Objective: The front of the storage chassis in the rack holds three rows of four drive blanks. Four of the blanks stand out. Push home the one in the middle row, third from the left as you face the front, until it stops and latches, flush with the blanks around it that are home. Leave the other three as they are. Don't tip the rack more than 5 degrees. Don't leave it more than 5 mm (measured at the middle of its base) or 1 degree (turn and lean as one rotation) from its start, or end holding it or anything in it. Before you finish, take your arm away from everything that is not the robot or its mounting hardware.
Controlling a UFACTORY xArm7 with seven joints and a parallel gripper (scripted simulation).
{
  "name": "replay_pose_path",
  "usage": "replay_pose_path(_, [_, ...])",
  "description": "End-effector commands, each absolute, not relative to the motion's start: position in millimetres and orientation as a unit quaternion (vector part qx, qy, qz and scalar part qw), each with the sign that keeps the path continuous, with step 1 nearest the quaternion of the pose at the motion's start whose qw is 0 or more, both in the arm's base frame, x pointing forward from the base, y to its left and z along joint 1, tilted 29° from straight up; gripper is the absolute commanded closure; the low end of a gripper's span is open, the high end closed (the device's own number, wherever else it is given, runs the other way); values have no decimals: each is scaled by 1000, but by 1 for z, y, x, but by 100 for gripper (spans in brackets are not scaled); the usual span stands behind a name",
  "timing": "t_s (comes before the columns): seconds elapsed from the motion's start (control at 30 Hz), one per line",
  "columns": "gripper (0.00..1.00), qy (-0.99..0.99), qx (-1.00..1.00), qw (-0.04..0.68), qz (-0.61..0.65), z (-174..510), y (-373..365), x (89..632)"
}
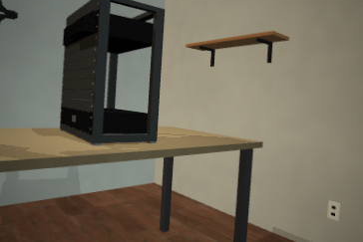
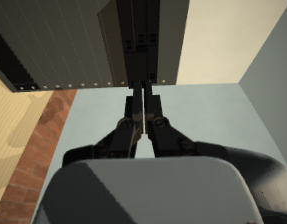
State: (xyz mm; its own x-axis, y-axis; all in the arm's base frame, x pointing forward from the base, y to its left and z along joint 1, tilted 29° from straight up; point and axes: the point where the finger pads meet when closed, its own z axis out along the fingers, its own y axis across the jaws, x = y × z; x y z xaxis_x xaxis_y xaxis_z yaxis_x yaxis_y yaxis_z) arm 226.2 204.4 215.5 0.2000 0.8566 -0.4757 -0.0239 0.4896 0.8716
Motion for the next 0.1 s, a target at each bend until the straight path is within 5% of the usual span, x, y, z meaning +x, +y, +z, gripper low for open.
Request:
replay_pose_path(0.0, [100,541,385,672,328,216,205,226])
replay_pose_path(0.07, [100,541,385,672,328,216,205,226])
